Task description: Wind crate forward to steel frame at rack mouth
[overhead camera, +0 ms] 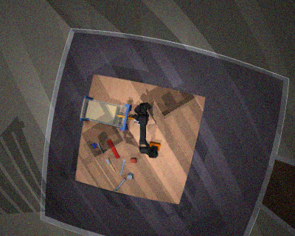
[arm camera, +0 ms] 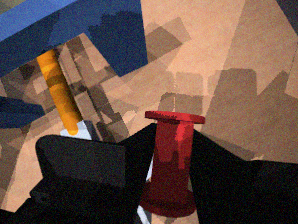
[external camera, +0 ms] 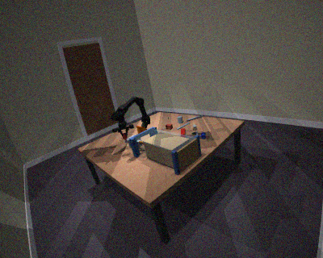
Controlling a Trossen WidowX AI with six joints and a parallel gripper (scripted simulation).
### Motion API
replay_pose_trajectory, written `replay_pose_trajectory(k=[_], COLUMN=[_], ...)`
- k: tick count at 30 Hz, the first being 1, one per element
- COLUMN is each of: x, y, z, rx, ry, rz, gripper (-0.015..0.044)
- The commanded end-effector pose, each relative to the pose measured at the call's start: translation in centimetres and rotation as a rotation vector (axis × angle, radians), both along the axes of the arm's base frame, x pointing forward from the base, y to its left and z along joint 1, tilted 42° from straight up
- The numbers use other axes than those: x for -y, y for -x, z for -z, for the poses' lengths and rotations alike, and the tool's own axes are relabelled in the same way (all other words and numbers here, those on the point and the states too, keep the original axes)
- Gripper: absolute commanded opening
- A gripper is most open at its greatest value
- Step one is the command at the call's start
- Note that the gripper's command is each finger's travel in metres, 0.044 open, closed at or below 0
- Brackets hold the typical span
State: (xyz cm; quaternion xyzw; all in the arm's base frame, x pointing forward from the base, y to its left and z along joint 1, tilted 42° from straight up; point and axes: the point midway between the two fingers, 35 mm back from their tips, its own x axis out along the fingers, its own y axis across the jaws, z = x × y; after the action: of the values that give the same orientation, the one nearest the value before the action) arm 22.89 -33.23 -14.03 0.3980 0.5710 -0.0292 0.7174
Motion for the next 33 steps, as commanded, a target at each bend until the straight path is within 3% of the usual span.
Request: replay_pose_trajectory(k=[1,33], x=[-1.2,-3.3], y=[-2.0,-4.7], z=[-0.4,-2.0], rx=[0.024,0.027], ry=[-0.021,-0.024], rz=[-0.014,-0.014], gripper=[0.0,0.0])
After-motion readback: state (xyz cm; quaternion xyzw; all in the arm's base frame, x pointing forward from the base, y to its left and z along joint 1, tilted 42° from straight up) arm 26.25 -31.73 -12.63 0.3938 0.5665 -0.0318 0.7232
